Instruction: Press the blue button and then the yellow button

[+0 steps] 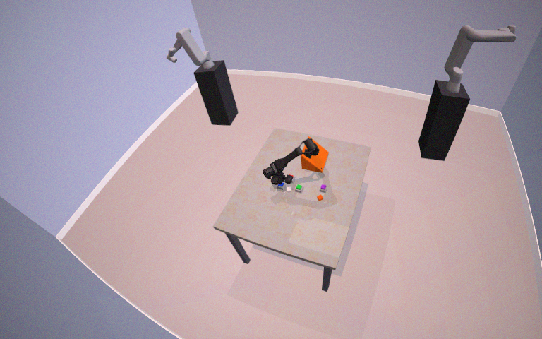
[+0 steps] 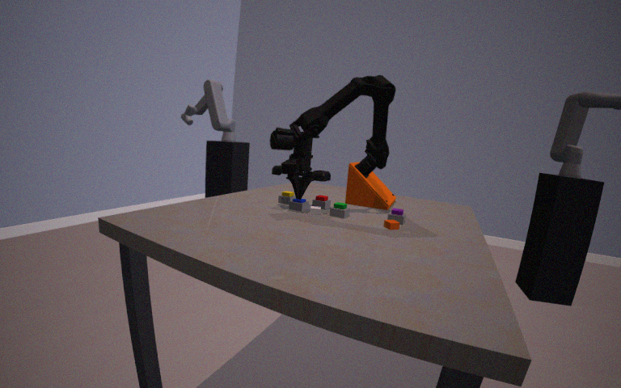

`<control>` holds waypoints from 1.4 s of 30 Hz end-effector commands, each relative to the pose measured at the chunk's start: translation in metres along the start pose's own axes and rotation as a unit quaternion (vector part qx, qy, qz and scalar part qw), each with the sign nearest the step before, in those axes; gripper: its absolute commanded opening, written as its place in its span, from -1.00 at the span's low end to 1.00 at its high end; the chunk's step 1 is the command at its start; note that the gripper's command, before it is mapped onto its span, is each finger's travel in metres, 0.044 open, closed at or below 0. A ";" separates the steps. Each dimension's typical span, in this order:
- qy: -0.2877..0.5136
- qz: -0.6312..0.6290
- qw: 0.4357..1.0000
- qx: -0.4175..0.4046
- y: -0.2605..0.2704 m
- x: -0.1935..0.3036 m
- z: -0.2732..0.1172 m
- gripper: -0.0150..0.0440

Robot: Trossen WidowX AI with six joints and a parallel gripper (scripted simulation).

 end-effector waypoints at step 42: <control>0.003 0.005 1.000 0.003 -0.088 0.044 -0.095 -0.42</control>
Point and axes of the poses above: the point midway between the two fingers, 35 mm back from their tips, its own z axis out along the fingers, its own y axis across the jaws, x = y × z, the point moved 9 cm from there along -z, back along the fingers, and after that the axes turned 11 degrees about z, right-handed, at the moved point
